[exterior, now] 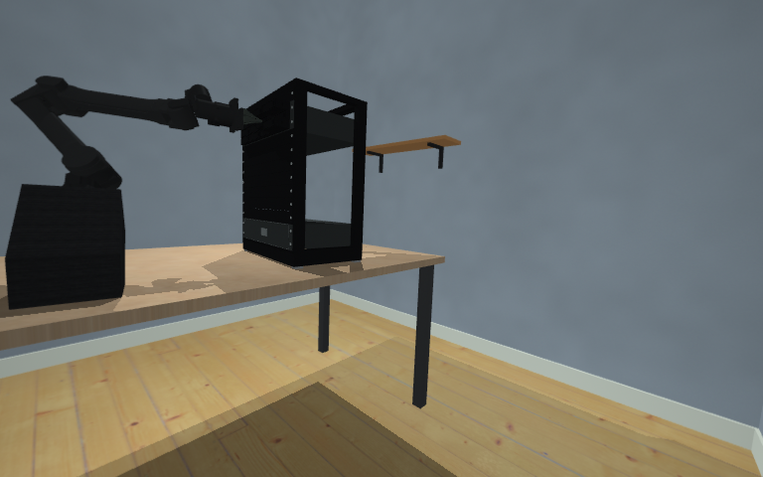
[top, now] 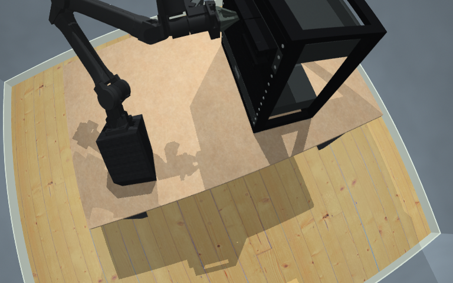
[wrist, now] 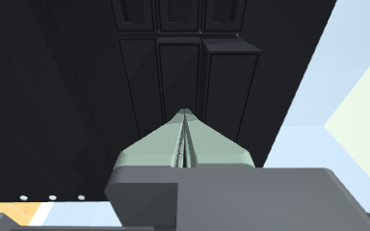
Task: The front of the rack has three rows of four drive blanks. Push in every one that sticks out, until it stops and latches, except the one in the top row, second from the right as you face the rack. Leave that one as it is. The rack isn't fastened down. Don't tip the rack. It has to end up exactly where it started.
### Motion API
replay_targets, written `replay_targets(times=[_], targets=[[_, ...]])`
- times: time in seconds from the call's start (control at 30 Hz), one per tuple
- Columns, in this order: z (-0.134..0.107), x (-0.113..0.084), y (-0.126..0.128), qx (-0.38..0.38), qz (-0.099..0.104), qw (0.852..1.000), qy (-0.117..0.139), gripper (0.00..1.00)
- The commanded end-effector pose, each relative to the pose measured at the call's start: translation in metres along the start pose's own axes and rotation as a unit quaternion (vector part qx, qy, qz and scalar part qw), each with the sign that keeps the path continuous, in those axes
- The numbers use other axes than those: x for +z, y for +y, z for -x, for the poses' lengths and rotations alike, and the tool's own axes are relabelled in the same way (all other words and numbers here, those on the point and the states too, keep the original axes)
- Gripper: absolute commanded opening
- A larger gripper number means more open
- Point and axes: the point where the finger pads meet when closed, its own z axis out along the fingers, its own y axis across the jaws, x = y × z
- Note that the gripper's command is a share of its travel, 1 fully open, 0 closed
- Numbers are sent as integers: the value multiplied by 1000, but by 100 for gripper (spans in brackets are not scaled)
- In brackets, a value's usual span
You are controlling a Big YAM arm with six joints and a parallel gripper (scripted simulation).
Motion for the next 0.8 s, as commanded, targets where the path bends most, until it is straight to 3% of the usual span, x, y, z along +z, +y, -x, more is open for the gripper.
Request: replay_targets(times=[0.0,0.77], targets=[[19,29,-14,-14,-5,1000,-23,0],[19,33,-13,-13,-3,1000,-23,0]])
